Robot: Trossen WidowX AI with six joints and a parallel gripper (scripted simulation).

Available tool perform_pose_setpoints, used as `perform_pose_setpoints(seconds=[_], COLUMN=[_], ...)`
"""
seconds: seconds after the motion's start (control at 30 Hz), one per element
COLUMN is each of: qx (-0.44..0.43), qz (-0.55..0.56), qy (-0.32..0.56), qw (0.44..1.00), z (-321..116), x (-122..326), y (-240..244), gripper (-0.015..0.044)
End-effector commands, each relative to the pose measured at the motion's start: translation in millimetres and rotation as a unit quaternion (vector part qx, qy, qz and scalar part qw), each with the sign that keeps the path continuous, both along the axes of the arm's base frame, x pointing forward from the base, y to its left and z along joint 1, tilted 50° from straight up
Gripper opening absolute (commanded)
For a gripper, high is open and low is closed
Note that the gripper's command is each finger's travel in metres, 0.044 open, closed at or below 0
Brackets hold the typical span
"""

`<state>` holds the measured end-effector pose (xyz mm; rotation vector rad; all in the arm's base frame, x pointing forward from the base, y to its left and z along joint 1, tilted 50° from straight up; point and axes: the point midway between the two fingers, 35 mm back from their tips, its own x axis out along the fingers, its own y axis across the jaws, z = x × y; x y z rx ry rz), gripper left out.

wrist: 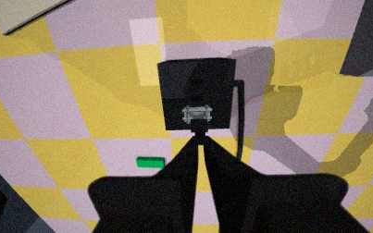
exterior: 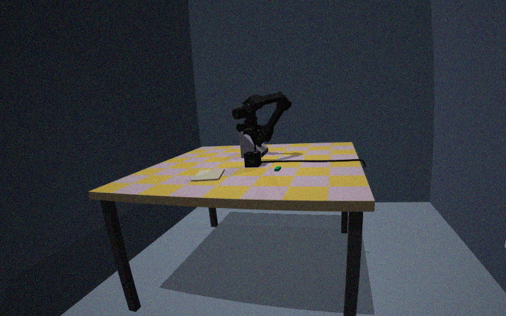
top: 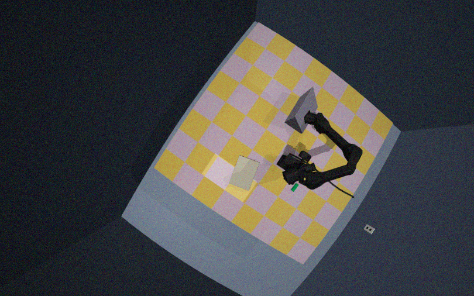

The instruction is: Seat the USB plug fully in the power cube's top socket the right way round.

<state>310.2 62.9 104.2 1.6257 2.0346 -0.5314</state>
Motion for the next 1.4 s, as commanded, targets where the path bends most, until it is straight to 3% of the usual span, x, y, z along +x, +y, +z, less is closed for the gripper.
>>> perform_pose_setpoints(seconds=[0.0, 1.37], qx=[0.003, 0.003], qz=[0.000, 0.000], qy=[-0.002, -0.002], qw=[1.000, 1.000], z=[-0.1, -3.3], x=[0.4, -0.4], y=[0.9, 4.5], gripper=[0.0000, 0.0000])
